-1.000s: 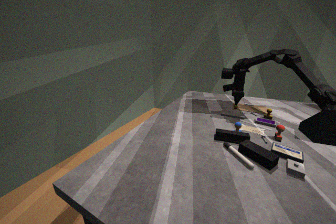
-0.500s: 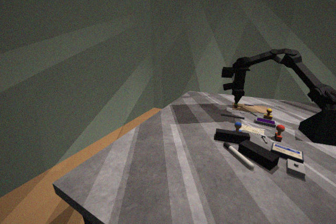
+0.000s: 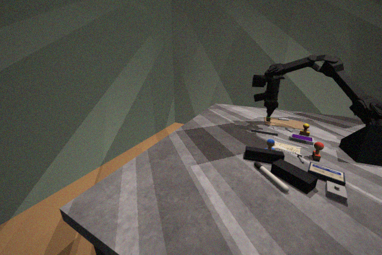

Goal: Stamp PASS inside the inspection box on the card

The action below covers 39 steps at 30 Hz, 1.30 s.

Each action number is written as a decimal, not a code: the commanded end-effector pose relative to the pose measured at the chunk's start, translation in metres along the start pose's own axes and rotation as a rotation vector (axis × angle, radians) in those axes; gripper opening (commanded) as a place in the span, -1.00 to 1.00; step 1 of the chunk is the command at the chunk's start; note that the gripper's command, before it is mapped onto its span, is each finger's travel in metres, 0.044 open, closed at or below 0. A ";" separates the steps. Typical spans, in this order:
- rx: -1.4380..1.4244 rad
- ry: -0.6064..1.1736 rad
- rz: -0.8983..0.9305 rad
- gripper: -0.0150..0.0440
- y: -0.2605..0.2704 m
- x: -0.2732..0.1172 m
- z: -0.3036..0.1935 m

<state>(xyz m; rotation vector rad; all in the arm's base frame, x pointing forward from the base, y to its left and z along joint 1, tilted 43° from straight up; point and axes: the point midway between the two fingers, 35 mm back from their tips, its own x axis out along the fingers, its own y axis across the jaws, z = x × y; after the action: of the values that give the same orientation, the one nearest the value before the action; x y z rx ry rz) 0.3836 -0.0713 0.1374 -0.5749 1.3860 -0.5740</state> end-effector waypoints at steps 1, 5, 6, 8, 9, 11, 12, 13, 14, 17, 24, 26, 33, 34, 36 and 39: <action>0.003 0.000 -0.004 -0.49 -0.001 -0.003 0.000; 0.002 0.000 -0.004 -0.49 -0.001 -0.005 0.000; 0.002 0.000 -0.004 -0.49 -0.001 -0.005 0.000; 0.002 0.000 -0.004 -0.49 -0.001 -0.006 0.000; 0.002 0.000 -0.004 -0.49 -0.001 -0.007 -0.001; 0.002 0.000 -0.004 -0.49 -0.001 -0.008 -0.001; 0.002 0.000 -0.004 -0.49 -0.001 -0.008 -0.001; 0.002 0.000 -0.005 -0.49 -0.001 -0.009 -0.001; 0.002 0.000 -0.005 -0.49 -0.001 -0.009 -0.001; 0.002 0.000 -0.005 -0.49 -0.001 -0.011 -0.001; 0.001 0.001 0.000 -0.49 0.013 -0.015 -0.019; 0.001 0.001 0.002 -0.49 0.018 -0.016 -0.026; -0.001 0.003 0.006 -0.49 0.034 -0.019 -0.051; -0.001 0.003 0.006 -0.49 0.036 -0.020 -0.055; -0.002 0.004 0.007 -0.49 0.040 -0.020 -0.062; -0.002 0.004 0.007 -0.49 0.046 -0.020 -0.074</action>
<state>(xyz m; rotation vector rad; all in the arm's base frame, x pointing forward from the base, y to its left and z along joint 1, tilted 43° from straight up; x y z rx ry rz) 0.3245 -0.0328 0.1204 -0.5764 1.3936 -0.5704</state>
